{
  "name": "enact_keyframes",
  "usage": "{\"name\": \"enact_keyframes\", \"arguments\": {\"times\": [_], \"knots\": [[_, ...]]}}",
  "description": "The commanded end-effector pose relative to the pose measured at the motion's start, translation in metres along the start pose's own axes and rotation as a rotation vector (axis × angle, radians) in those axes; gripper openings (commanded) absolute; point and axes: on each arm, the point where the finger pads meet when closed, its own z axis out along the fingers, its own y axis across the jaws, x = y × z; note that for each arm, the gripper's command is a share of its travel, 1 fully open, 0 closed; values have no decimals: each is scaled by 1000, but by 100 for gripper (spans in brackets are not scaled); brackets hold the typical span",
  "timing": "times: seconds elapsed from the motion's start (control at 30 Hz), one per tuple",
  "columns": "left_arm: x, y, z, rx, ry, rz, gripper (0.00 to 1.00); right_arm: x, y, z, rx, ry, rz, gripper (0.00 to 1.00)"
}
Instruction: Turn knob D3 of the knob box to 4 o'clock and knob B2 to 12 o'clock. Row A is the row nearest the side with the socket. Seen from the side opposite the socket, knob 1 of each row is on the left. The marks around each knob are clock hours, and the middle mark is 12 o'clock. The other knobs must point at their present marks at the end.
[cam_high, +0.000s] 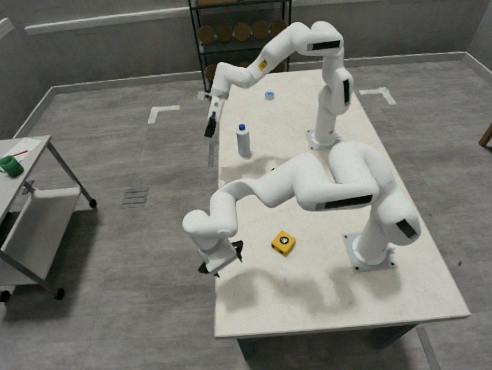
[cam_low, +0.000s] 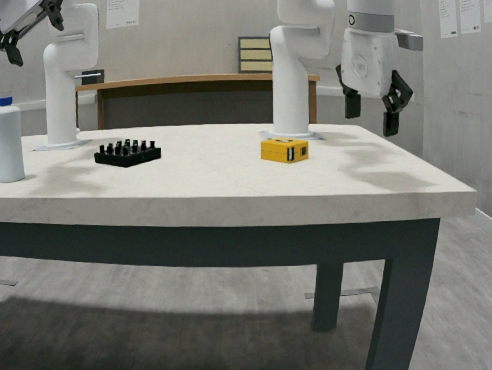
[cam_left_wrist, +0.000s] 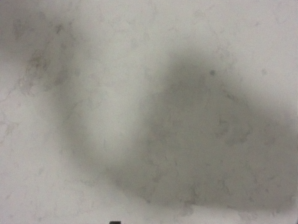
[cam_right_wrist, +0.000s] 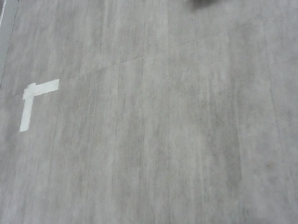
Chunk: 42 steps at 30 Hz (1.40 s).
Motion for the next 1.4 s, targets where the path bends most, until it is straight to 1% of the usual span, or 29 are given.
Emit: {"name": "enact_keyframes", "arguments": {"times": [0.0, 0.83, 1.1, 1.37], "knots": [[0, 1, -2, -4, -2, 0, 100, 1, -1, -1, 1, 4, -2, 100], [3, 1, -3, -4, -3, 2, 100, 1, -1, -1, 1, 4, -2, 100], [13, 3, -4, -4, -8, 8, 100, 1, -1, -1, 1, 4, -2, 100], [41, 7, -9, -5, -22, 27, 100, 1, -1, -1, 1, 4, -2, 100]]}}
